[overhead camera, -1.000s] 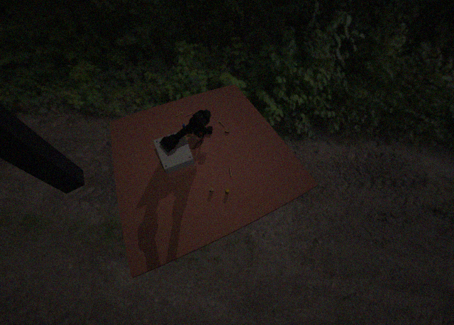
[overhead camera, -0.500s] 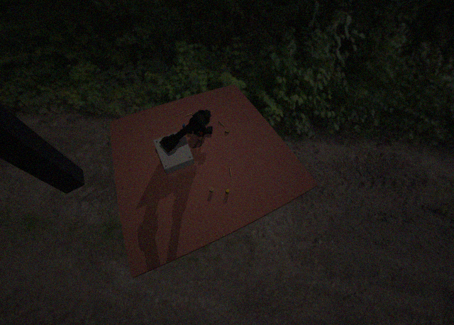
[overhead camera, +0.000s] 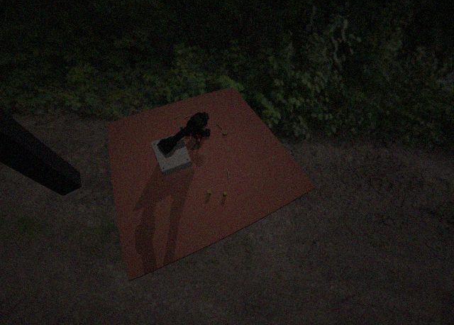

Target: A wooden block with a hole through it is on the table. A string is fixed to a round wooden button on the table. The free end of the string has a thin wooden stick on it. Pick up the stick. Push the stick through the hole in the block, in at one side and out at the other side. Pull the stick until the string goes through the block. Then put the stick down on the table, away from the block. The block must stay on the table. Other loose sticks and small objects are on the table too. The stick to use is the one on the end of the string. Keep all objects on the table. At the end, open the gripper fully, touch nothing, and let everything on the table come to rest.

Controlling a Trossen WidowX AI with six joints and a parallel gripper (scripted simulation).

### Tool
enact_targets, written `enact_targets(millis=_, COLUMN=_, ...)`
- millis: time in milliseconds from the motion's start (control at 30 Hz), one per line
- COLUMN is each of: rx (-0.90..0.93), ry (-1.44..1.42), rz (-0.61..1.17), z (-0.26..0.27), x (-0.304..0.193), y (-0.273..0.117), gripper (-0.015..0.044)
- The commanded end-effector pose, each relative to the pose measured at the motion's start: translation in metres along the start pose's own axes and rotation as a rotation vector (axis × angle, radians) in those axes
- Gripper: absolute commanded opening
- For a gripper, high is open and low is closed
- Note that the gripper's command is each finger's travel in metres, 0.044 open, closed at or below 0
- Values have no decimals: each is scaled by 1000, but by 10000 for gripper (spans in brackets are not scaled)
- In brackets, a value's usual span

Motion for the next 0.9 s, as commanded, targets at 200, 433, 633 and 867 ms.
enact_targets(millis=200, rx=12, ry=12, rz=8, z=0, x=-2, y=6, gripper=123)
enact_targets(millis=433, rx=12, ry=12, rz=8, z=0, x=-2, y=6, gripper=123)
enact_targets(millis=633, rx=12, ry=12, rz=8, z=0, x=-2, y=6, gripper=123)
enact_targets(millis=867, rx=0, ry=0, rz=0, z=0, x=0, y=0, gripper=104)
Point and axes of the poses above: the point midway between the two fingers, 35 mm back from their tips, its own y axis out along the fingers, its own z axis across the jaws, x = y × z, the point moved 10 cm from there along -y, back along the fingers, and after that the axes turned 12 degrees about -y, right-handed, at the moved point
